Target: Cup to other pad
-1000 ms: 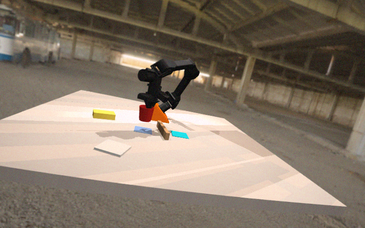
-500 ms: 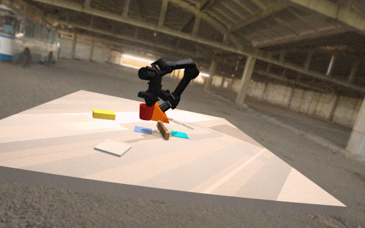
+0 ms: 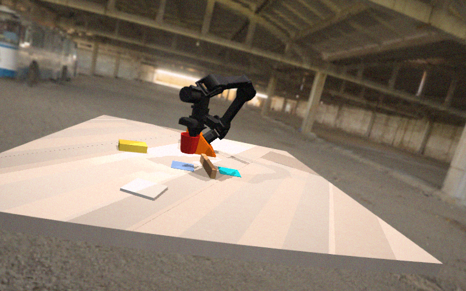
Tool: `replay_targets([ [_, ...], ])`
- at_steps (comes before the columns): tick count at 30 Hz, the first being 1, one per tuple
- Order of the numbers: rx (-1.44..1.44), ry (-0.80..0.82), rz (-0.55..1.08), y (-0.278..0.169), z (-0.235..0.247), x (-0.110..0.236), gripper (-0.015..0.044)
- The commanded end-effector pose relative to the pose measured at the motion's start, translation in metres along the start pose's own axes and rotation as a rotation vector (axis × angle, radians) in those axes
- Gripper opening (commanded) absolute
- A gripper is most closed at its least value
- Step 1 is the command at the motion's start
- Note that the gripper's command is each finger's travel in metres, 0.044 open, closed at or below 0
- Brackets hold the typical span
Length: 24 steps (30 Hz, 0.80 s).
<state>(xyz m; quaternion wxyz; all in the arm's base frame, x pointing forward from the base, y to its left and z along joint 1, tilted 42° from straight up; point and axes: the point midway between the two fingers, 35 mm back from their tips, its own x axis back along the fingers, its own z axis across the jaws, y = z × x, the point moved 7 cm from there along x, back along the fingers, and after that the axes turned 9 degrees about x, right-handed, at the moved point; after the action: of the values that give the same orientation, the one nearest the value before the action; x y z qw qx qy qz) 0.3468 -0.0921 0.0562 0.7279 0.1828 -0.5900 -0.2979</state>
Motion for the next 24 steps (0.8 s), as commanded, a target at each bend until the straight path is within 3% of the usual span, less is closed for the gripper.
replay_targets([
  [1,0.001,-0.002,-0.003,0.009,0.004,0.000,0.0000],
  [24,0.002,0.000,-0.002,0.054,0.030,0.002,0.0000],
])
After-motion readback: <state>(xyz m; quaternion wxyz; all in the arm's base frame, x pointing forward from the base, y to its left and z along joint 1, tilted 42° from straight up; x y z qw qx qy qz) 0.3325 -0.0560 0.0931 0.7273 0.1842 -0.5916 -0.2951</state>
